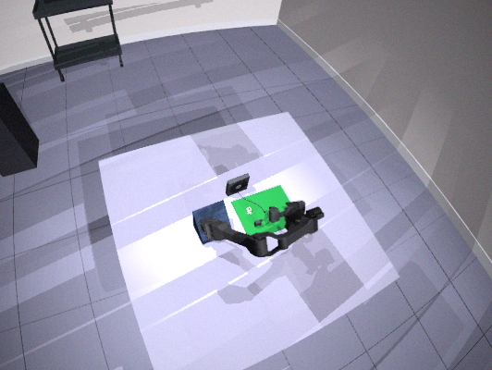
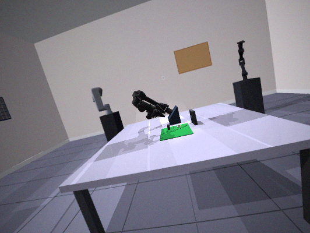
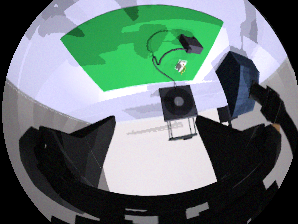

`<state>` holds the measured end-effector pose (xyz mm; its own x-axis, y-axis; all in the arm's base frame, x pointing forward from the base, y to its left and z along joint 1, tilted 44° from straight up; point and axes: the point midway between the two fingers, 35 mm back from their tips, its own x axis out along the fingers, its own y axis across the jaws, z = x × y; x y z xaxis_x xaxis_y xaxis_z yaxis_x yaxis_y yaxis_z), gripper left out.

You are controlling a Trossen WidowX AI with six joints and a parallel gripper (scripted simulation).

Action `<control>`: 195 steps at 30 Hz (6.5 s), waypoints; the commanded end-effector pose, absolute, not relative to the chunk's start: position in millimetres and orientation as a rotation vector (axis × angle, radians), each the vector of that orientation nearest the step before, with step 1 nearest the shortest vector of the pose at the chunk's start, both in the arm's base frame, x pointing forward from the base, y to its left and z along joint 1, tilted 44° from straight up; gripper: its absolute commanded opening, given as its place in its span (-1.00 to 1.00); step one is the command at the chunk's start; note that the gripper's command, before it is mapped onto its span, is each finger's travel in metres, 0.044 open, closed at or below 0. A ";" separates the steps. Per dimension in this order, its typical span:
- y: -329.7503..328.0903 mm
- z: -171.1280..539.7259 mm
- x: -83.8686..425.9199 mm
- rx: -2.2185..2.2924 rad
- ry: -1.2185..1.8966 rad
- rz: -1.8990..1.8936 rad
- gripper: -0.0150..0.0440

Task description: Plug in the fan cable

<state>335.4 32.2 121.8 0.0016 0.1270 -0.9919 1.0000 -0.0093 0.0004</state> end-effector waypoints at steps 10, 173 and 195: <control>59.6 115.8 239.5 -0.576 1.370 -0.572 1.00; 54.9 -14.1 247.2 -1.711 1.628 0.571 -0.49; 36.6 -27.0 250.5 -1.704 1.629 0.559 -0.49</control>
<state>251.7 45.5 -19.3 0.1232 -0.6679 -0.7340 -0.9783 0.0424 -0.2028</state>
